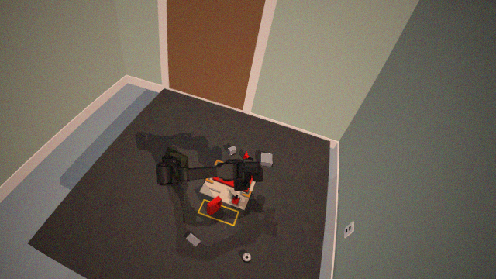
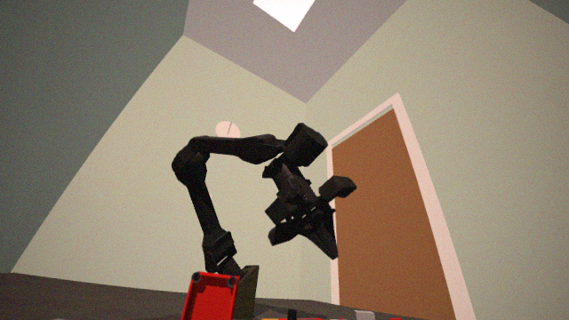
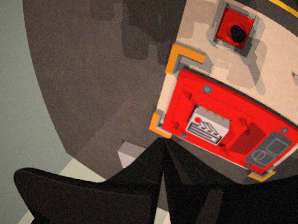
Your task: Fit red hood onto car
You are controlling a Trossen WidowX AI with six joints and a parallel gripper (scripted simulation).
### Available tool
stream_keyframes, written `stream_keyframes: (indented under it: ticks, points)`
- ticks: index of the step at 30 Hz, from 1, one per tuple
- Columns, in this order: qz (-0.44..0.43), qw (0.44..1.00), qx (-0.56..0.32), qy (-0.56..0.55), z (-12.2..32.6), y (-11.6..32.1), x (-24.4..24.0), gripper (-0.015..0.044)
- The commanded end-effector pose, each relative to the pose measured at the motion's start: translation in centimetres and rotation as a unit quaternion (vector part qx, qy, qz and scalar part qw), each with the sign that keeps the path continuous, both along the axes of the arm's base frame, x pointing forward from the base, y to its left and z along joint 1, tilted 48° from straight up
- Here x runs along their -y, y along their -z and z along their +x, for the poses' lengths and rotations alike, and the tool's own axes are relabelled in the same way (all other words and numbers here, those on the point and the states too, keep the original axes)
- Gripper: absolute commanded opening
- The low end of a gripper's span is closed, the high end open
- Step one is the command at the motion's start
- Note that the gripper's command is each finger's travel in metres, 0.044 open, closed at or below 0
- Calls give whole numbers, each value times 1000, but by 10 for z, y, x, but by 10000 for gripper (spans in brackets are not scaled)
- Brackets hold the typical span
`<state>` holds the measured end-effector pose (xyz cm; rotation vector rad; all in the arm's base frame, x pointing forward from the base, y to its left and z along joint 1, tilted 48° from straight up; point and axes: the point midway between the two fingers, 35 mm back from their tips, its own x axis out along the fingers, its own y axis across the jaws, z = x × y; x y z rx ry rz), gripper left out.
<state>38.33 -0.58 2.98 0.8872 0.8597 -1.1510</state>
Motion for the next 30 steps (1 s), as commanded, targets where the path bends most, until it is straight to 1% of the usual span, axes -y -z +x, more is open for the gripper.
stream_keyframes:
  ticks: [1, 7, 12, 24, 30]
  points:
    - [-68, 980, -12, 185, -67, -30, 28, 0]
    - [-133, 944, 14, 301, -109, -62, 47, 0]
    - [-186, 908, 48, 373, -139, -89, 61, 0]
    - [-190, 905, 51, 377, -141, -90, 62, 0]
    - [-189, 905, 51, 377, -143, -79, 74, 0]
